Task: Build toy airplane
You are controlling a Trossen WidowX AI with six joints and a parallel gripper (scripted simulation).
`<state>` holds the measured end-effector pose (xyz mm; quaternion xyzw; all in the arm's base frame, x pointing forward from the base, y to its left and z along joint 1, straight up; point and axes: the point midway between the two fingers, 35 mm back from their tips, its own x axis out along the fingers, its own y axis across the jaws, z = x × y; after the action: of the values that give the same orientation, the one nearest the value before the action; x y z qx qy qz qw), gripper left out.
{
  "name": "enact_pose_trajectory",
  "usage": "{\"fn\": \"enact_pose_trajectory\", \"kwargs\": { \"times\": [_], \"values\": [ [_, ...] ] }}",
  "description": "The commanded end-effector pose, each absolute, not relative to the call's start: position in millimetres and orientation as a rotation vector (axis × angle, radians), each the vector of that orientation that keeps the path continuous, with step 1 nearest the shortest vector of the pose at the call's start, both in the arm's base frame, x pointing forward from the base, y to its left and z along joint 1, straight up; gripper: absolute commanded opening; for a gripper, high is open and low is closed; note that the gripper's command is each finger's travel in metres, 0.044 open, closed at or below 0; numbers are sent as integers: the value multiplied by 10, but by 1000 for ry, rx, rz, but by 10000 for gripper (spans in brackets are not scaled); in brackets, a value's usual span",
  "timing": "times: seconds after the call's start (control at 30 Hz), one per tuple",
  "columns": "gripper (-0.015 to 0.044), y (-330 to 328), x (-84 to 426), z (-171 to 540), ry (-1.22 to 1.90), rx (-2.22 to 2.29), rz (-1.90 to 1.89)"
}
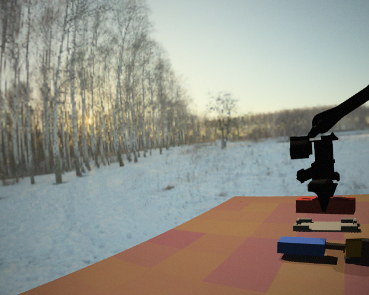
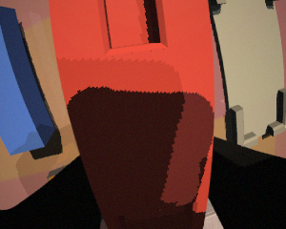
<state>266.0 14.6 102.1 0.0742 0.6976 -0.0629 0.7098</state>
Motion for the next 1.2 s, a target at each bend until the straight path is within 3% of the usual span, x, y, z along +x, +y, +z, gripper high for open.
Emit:
{"fn": "enact_pose_trajectory", "kwargs": {
  "times": [0.0, 1.17],
  "values": [
    [0, 138, 2655, 1199, 1536, 152, -134],
    [0, -625, 2699, 925, 1539, 77, -76]
  ]
}}
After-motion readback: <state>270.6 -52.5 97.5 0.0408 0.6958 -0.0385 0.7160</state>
